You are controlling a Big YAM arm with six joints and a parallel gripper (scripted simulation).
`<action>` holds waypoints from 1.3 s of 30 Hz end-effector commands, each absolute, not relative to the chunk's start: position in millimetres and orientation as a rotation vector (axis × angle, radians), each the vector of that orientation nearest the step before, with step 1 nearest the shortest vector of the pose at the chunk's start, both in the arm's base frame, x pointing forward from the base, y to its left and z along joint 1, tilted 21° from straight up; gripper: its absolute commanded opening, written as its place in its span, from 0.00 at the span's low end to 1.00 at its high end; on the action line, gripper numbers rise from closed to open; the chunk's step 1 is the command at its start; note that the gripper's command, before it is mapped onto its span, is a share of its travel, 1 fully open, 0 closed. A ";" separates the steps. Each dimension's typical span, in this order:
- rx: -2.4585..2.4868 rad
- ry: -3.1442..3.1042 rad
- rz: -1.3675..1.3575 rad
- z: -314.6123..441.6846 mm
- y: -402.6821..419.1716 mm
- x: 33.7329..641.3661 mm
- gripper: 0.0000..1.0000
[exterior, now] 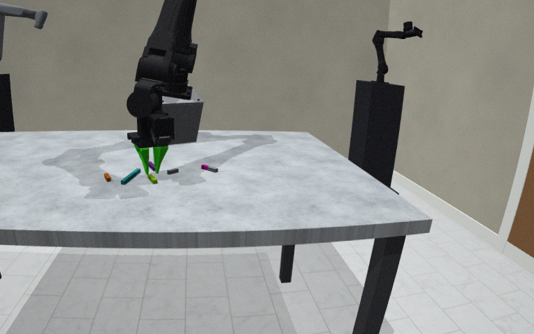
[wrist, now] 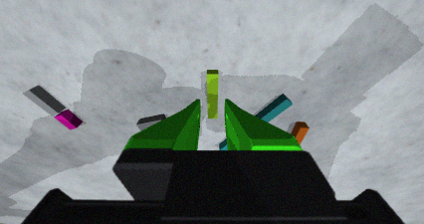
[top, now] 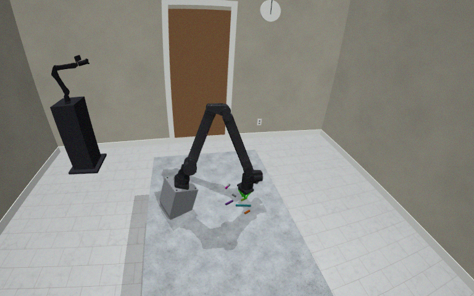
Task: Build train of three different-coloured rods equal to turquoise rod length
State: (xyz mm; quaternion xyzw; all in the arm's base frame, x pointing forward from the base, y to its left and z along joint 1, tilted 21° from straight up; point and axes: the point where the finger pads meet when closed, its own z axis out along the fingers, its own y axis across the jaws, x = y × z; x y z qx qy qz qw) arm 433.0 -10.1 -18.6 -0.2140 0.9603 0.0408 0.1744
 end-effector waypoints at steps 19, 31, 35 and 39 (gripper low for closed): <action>-0.597 2.685 0.093 -6.8 -14.7 440.2 0.23; -0.597 2.685 0.093 -6.9 -14.7 440.8 0.23; -0.597 2.685 0.093 -6.9 -14.7 440.8 0.23; -0.597 2.685 0.093 -6.9 -14.7 440.8 0.23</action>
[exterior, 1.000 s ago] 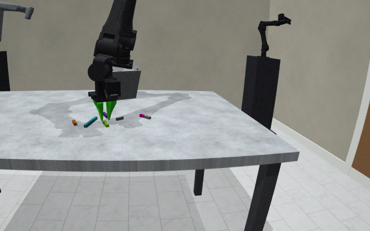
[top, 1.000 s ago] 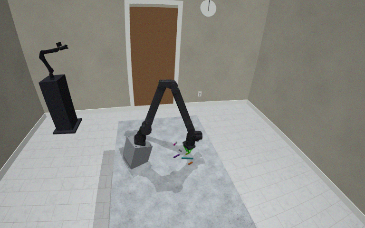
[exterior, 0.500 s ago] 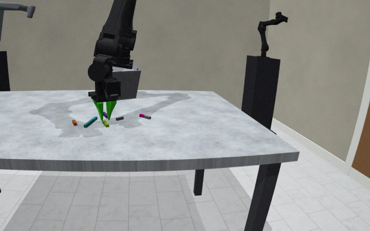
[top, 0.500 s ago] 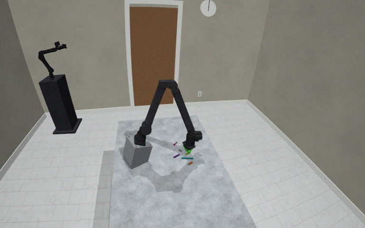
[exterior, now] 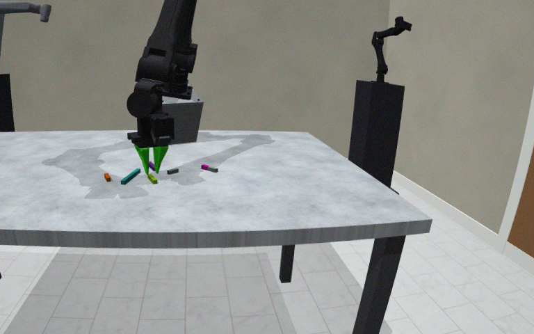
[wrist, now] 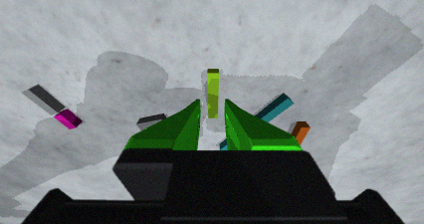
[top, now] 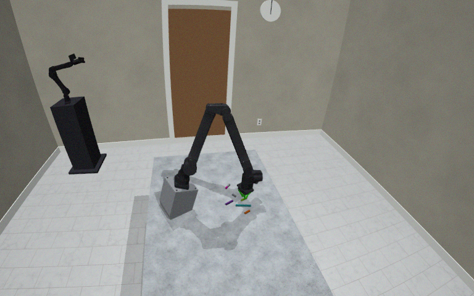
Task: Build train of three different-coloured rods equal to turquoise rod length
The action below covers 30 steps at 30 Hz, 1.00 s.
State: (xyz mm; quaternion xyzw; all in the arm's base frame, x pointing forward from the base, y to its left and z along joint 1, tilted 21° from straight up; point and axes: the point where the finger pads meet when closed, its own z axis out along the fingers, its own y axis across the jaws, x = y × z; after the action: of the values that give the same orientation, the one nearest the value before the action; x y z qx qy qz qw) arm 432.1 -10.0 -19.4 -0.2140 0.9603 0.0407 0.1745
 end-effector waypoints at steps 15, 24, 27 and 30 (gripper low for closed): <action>-0.597 2.685 0.093 -6.9 -14.7 440.7 0.23; -0.597 2.690 0.093 -8.9 -18.1 436.2 0.23; -0.597 2.682 0.089 -6.7 -18.8 438.9 0.23; -0.601 2.682 0.091 -6.7 -17.4 438.8 0.23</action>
State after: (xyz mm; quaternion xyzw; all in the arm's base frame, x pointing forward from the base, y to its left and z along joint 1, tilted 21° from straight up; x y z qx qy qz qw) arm 431.1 -11.0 -20.1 -0.2134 0.9604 0.0405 0.1743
